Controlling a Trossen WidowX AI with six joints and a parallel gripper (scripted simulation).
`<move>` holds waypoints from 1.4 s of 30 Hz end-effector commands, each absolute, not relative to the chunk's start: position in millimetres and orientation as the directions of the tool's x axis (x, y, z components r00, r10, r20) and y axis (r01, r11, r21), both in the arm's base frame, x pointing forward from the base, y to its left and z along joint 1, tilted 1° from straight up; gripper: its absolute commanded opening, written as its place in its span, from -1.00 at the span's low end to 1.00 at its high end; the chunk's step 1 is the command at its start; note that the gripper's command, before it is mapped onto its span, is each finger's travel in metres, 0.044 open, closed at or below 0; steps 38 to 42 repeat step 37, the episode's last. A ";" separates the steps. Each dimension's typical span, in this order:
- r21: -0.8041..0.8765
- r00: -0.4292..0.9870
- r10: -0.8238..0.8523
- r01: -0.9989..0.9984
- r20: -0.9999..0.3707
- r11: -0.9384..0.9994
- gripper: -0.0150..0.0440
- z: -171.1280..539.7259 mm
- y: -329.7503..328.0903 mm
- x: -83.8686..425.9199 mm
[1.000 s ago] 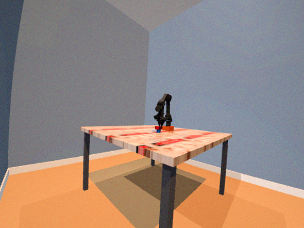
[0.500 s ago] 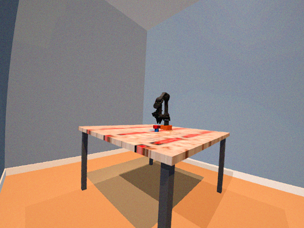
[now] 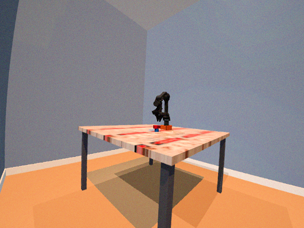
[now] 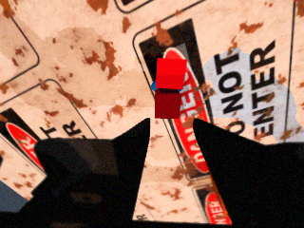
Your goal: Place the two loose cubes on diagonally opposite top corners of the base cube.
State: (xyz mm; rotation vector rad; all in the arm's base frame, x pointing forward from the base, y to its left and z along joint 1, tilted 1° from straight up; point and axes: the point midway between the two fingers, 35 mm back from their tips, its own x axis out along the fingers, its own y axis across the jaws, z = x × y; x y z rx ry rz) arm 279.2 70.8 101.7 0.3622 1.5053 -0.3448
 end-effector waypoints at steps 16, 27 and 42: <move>0.021 0.040 0.003 0.437 -0.999 0.899 0.86 119.7 70.9 278.9; 0.027 0.036 0.012 0.437 -0.999 0.899 0.86 119.5 181.3 254.9; 0.027 0.036 0.012 0.437 -0.999 0.899 0.86 119.5 181.3 254.9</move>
